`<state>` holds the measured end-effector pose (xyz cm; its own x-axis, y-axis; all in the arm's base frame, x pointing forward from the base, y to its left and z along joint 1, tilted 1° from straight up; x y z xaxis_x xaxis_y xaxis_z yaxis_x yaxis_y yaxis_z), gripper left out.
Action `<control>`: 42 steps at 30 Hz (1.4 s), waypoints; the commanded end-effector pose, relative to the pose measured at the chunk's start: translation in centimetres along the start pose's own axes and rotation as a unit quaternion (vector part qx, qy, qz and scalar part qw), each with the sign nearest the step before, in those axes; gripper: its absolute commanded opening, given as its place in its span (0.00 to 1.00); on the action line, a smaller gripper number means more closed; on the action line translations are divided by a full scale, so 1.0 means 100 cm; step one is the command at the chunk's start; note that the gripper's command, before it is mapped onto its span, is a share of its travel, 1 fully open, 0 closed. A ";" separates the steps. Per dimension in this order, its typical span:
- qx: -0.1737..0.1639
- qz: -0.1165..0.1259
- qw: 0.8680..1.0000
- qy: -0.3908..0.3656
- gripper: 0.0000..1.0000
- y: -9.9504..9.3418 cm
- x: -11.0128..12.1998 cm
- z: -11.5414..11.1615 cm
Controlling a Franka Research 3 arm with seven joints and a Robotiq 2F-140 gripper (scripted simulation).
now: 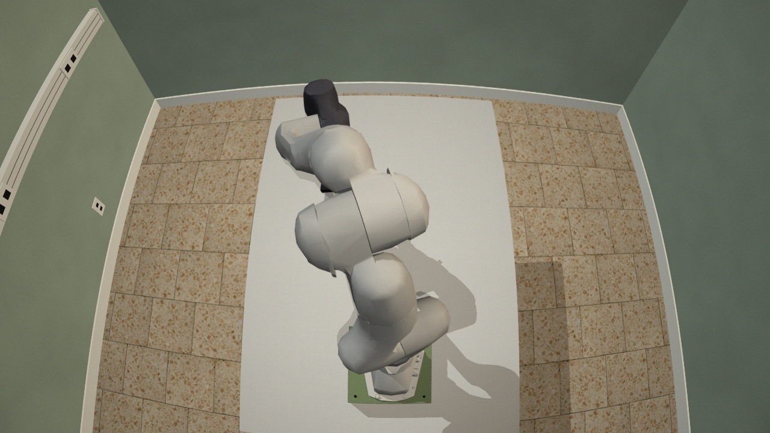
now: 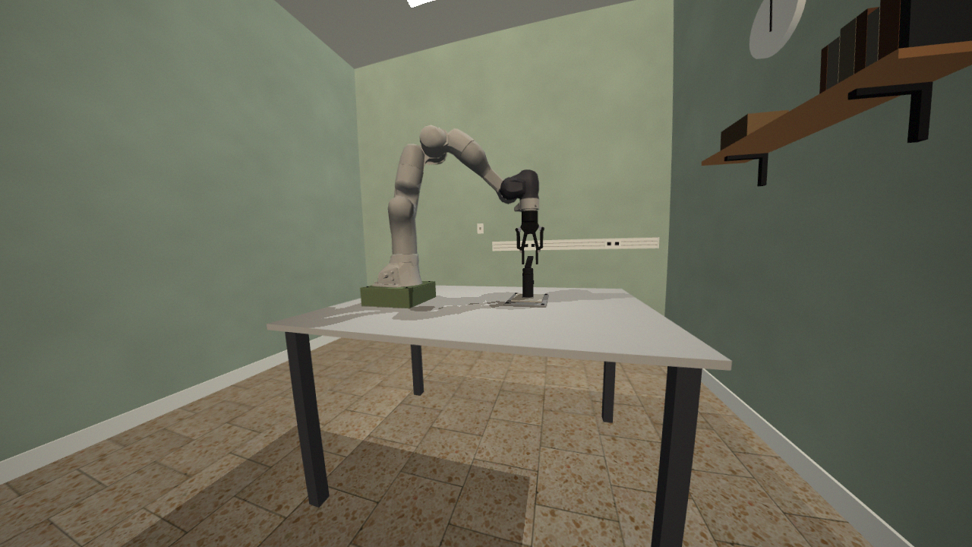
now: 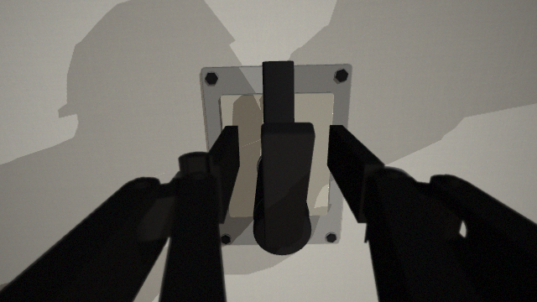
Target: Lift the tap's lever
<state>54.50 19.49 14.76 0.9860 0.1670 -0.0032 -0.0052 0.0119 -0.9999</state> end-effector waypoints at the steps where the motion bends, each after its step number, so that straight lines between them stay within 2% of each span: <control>1: -0.002 0.000 1.000 -0.002 0.44 -0.001 0.000 -0.002; 42: -0.002 0.000 1.000 -0.002 0.44 -0.006 0.000 -0.002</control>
<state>54.49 19.48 14.99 0.9859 0.1675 -0.0033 -0.0053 0.0118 -0.9999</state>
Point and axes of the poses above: the point where the finger pads meet when closed, its own y axis out along the fingers, its own x axis across the jaws, z = x × y, the point moved 4 cm from there along -y, back along the fingers, and after that the axes turned 11 degrees about -y, right-handed, at the moved point
